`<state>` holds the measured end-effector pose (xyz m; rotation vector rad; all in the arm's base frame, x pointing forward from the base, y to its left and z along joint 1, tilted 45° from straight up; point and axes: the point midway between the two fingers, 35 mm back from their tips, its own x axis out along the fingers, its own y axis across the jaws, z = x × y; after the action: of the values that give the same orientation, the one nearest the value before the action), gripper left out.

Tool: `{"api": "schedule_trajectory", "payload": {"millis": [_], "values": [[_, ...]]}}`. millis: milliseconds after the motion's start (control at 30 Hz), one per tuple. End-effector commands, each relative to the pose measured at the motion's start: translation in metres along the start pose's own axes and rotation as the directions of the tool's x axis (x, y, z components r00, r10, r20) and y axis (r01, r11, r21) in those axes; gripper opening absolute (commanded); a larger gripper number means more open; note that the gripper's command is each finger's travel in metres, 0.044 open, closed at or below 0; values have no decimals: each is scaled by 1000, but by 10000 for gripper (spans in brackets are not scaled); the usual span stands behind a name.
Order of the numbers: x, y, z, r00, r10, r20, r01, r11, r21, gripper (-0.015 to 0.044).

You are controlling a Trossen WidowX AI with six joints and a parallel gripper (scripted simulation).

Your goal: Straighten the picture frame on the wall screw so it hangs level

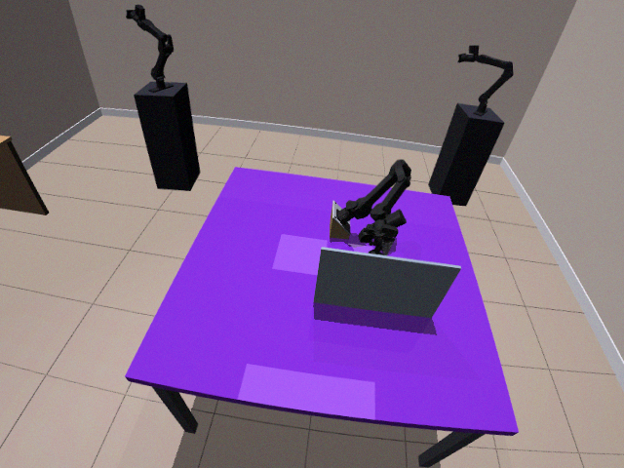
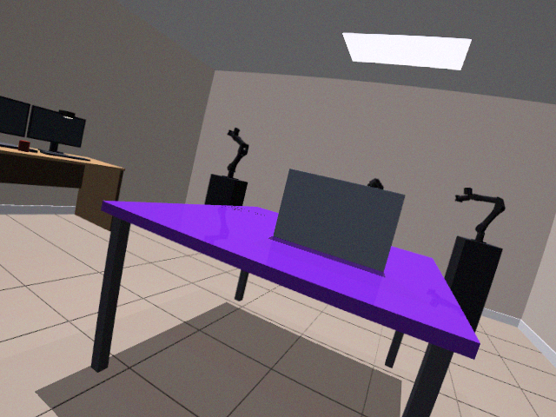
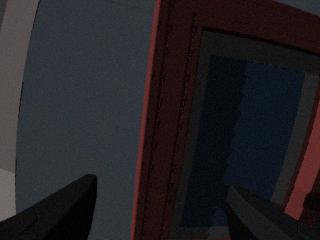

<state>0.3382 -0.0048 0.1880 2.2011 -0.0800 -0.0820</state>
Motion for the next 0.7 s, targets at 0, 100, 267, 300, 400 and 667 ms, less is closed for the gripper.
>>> {"api": "schedule_trajectory", "payload": {"millis": [0,100,267,300,400,667], "values": [[4,0,0,1000,1,-6,-1,1000,1,260],[4,0,0,1000,1,-6,-1,1000,1,260],[4,0,0,1000,1,-6,-1,1000,1,260],[4,0,0,1000,1,-6,-1,1000,1,260],[4,0,0,1000,1,-6,-1,1000,1,260],[13,0,-1,1000,1,-6,-1,1000,1,260]]}}
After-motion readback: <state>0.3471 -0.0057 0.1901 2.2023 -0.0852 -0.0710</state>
